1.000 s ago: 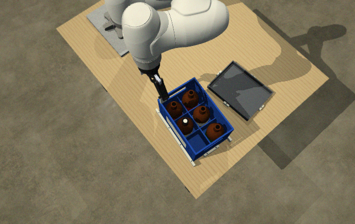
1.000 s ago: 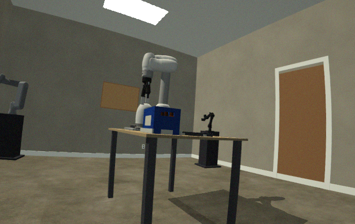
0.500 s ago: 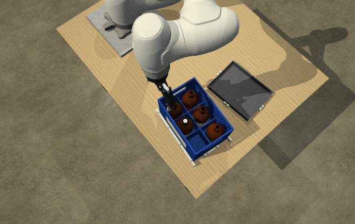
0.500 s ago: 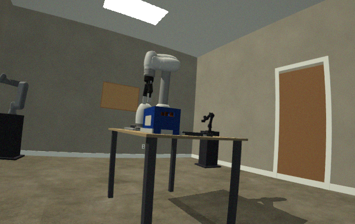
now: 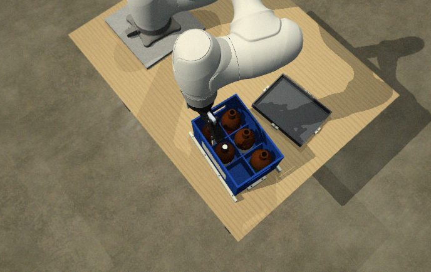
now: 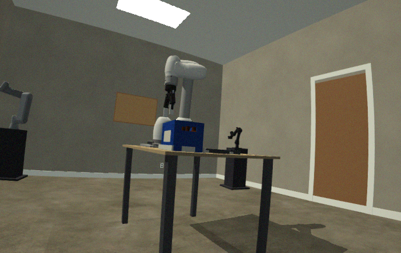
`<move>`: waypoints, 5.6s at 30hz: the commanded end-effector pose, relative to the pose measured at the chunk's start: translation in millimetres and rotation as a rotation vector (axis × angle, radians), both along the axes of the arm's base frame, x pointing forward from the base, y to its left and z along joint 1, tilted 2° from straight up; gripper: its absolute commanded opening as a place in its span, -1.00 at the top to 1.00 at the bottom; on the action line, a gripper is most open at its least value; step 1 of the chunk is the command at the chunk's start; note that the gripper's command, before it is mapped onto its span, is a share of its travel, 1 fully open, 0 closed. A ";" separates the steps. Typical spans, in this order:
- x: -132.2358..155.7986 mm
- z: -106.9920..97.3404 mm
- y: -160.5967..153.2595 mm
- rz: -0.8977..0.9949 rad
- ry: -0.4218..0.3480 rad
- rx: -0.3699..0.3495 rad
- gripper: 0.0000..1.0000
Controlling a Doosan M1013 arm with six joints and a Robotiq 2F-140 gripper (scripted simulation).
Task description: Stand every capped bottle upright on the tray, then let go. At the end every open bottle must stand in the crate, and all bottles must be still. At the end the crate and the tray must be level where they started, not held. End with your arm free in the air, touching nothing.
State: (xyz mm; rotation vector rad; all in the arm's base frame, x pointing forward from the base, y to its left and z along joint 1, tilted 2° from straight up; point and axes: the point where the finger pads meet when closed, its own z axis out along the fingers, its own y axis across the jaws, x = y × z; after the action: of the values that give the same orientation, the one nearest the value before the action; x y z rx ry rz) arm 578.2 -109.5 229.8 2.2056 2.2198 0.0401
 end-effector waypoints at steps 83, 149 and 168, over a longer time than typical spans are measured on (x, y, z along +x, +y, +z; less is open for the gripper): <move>94.6 2.9 12.1 0.000 0.000 0.000 -1.00; 94.6 3.8 99.0 0.000 0.000 0.000 -1.00; 94.6 3.8 99.0 0.000 0.000 0.000 -1.00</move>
State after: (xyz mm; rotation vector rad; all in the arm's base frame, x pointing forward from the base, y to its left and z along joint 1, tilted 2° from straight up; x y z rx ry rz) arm 672.8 -10.4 233.5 2.2060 2.2197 0.0398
